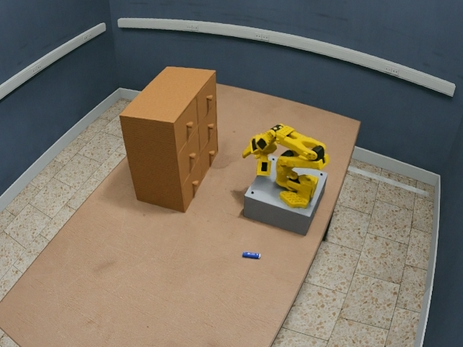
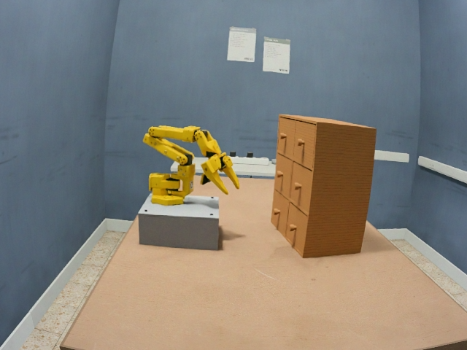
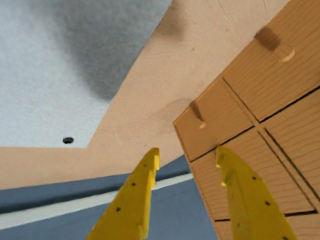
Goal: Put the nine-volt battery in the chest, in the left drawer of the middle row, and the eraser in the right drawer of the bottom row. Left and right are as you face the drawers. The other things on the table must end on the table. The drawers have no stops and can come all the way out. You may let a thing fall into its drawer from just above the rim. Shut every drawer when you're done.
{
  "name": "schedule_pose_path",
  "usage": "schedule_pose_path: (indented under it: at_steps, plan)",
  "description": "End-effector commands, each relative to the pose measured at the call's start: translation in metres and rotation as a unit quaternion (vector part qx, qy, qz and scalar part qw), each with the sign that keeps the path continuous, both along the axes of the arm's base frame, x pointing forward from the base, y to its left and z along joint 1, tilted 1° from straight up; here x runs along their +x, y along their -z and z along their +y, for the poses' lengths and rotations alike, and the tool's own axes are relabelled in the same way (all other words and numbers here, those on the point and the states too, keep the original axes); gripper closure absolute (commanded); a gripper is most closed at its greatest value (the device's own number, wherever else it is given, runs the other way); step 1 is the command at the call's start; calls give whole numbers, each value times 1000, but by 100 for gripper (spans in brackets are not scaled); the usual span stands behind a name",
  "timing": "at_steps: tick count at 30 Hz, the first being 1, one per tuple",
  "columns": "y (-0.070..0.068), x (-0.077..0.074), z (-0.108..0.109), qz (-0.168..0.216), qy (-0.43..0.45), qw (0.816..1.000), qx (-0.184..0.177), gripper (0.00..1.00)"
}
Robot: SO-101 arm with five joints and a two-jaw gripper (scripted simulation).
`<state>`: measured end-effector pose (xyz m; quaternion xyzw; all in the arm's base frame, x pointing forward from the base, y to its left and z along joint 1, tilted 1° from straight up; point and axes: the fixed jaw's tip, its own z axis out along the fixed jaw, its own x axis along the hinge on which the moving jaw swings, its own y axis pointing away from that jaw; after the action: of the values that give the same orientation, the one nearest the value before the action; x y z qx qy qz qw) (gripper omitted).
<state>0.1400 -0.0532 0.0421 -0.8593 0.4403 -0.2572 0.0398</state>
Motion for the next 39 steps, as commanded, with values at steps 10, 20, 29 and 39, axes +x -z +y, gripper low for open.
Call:
schedule_pose_path:
  at_steps: [10, 20, 29, 39]
  plan:
    - [4, -4, 1, -14, 123, 990, 66, 79]
    - [4, -5, 2, -34, 231, 965, 122, 79]
    - [4, -5, 2, -48, 305, 938, 160, 79]
    - [4, -6, 3, -64, 385, 898, 202, 79]
